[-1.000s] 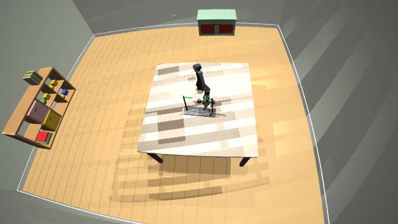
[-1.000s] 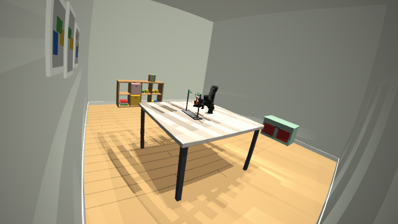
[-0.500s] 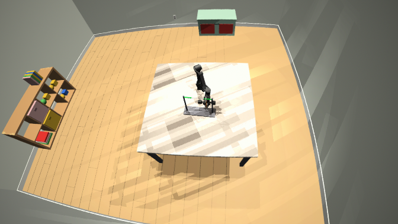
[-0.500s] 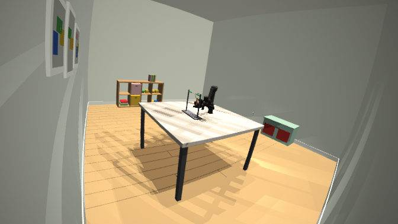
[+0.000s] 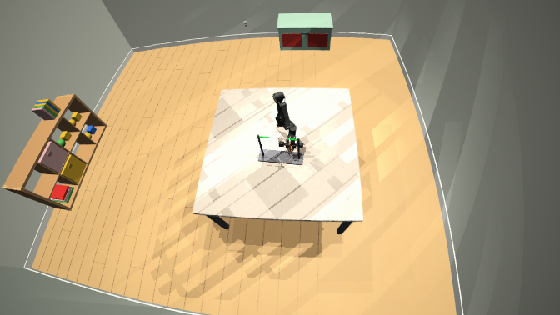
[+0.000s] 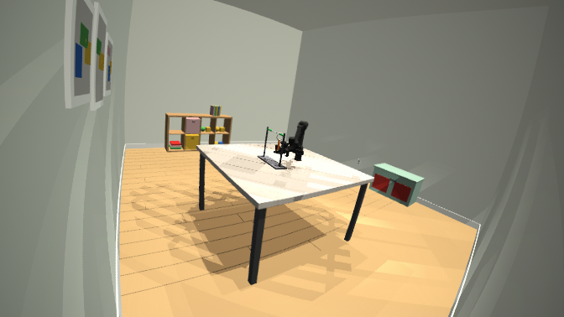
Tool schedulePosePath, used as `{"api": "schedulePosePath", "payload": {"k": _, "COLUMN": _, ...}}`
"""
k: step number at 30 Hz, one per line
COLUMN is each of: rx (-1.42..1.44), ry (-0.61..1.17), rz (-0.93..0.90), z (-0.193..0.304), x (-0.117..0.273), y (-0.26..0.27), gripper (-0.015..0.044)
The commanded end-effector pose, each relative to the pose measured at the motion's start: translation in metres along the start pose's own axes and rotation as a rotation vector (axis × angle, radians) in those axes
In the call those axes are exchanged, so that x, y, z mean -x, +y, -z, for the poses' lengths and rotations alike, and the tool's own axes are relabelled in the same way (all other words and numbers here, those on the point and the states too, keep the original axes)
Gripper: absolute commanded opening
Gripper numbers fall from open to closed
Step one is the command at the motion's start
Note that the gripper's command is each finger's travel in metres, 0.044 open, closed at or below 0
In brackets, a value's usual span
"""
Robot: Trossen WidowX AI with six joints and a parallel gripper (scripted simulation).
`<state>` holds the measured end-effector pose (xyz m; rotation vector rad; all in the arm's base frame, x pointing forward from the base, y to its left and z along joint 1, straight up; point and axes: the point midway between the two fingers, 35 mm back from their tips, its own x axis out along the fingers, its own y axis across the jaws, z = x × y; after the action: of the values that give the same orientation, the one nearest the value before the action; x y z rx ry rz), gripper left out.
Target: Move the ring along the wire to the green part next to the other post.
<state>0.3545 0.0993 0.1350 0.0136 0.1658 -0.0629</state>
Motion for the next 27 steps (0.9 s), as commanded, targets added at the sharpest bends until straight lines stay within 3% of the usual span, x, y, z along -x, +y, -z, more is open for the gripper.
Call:
{"api": "schedulePosePath", "payload": {"k": 1, "rx": -0.004, "ry": -0.002, "rz": 0.006, "z": 0.000, "x": 0.000, "y": -0.001, "gripper": -0.0150}}
{"api": "schedulePosePath", "payload": {"k": 9, "rx": -0.004, "ry": -0.002, "rz": 0.006, "z": 0.000, "x": 0.000, "y": -0.001, "gripper": -0.0150}}
{"api": "schedulePosePath", "payload": {"k": 21, "rx": 0.000, "ry": 0.000, "rz": 0.000, "z": 0.000, "x": 0.001, "y": 0.000, "gripper": 0.0160}}
{"api": "schedulePosePath", "payload": {"k": 27, "rx": -0.002, "ry": 0.001, "rz": 0.002, "z": -0.001, "x": 0.016, "y": 0.001, "gripper": 0.0160}}
